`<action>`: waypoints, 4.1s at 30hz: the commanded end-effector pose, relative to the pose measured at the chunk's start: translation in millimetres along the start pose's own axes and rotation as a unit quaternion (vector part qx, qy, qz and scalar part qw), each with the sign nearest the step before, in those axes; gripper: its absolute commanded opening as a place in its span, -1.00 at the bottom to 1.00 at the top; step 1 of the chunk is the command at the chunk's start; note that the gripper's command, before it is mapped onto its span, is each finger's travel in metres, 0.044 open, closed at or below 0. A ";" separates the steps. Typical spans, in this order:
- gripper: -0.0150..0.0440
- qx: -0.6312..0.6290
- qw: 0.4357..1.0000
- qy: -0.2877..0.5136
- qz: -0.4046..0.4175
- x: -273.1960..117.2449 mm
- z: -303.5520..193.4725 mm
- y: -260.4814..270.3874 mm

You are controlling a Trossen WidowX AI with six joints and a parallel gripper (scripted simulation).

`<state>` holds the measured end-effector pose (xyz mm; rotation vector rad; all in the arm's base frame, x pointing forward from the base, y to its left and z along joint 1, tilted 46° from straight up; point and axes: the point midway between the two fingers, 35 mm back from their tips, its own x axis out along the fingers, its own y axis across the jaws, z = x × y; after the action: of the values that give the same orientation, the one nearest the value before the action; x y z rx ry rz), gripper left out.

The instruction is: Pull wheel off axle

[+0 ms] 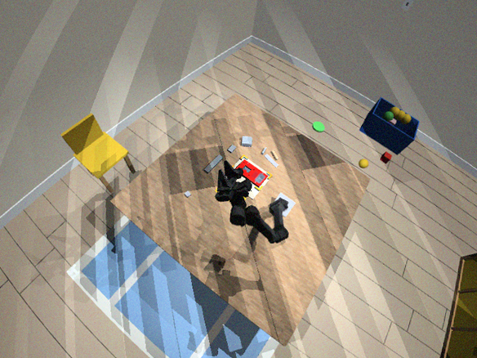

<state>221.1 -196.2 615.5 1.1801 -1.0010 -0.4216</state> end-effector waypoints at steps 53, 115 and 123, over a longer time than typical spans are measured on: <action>0.53 0.109 0.330 0.517 -0.782 -231.4 -175.1 -464.5; -0.49 0.108 0.327 0.517 -0.784 -276.1 -217.2 -487.6; -0.49 0.108 0.327 0.517 -0.783 -274.1 -215.9 -486.6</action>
<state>358.0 -46.6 48.6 1.8889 1.6585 -0.7695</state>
